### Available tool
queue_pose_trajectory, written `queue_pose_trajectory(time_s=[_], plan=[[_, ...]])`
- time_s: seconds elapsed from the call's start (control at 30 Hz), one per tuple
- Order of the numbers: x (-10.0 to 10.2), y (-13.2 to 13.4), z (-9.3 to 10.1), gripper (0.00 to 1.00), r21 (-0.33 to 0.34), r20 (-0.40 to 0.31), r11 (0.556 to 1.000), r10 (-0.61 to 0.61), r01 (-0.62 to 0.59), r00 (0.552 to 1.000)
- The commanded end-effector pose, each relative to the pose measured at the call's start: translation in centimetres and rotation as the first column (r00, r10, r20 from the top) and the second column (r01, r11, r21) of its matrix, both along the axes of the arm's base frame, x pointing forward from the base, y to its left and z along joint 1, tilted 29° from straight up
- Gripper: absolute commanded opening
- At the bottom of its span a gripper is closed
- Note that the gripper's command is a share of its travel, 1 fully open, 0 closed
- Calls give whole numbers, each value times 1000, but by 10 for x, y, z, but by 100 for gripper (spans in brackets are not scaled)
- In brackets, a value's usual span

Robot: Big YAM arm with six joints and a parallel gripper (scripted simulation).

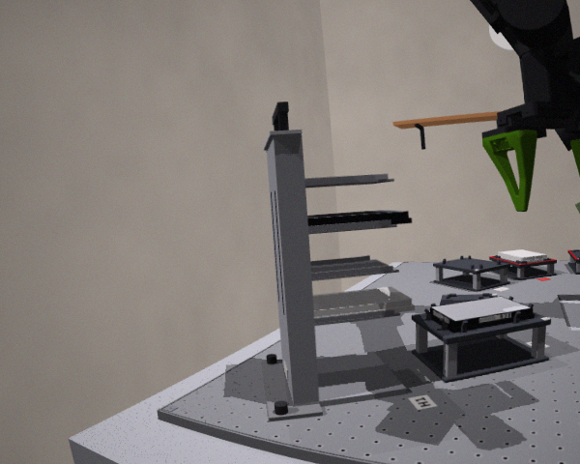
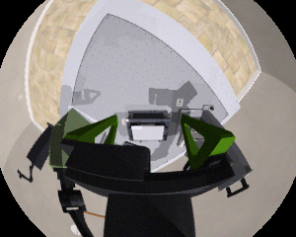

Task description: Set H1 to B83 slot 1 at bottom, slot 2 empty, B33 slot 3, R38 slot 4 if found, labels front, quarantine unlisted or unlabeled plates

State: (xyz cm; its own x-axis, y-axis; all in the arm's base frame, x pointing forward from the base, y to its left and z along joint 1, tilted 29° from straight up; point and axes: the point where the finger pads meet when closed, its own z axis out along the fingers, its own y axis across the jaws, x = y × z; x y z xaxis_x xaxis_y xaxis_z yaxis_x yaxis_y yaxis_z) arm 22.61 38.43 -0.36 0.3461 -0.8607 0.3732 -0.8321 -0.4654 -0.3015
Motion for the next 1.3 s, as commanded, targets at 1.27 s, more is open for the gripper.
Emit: queue_pose_trajectory(time_s=[1.27], plan=[[27, -79, 64, 100, 349, 40, 760, -596, 548, 802]])
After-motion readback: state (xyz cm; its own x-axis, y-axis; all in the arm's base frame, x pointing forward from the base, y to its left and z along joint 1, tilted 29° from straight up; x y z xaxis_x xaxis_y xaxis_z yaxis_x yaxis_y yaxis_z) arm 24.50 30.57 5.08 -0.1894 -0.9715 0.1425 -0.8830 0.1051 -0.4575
